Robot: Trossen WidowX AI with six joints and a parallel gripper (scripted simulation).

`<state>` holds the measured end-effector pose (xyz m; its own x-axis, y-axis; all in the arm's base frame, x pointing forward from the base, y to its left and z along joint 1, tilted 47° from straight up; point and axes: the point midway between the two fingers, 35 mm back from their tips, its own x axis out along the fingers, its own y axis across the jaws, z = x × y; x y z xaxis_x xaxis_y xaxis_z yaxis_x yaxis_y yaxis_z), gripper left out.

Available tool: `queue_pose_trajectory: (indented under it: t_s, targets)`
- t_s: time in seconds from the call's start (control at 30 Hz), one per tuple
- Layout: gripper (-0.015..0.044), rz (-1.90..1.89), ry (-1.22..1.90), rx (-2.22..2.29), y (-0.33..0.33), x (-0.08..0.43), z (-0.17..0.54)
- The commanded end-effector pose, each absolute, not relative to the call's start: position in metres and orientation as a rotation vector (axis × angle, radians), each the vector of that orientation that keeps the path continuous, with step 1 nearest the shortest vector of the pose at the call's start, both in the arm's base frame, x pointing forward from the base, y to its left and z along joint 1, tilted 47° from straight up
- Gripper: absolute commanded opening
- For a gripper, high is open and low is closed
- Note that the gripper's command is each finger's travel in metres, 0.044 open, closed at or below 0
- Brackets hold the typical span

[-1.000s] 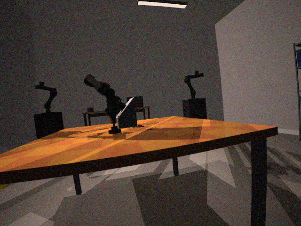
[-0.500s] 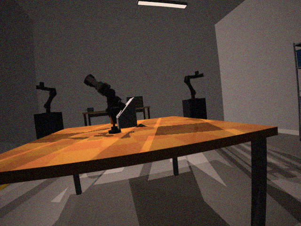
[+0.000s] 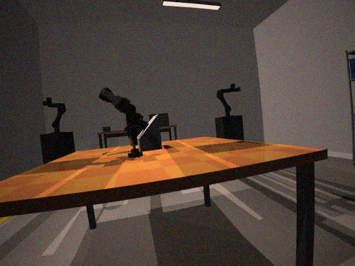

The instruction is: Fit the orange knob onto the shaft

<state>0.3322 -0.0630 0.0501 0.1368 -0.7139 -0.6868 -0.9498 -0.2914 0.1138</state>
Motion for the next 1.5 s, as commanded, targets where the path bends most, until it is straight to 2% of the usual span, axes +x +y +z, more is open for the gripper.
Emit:
queue_pose_trajectory:
  t_s: [0.0,0.2,1.47]
  targets:
    - [0.0000,0.954,1.601,-2.088,-0.0615,0.3322,0.0524]
    - [0.0000,1.138,1.566,-2.206,-0.0622,0.3320,0.0526]
    - [0.0000,1.220,1.547,-2.255,-0.0612,0.3317,0.0530]
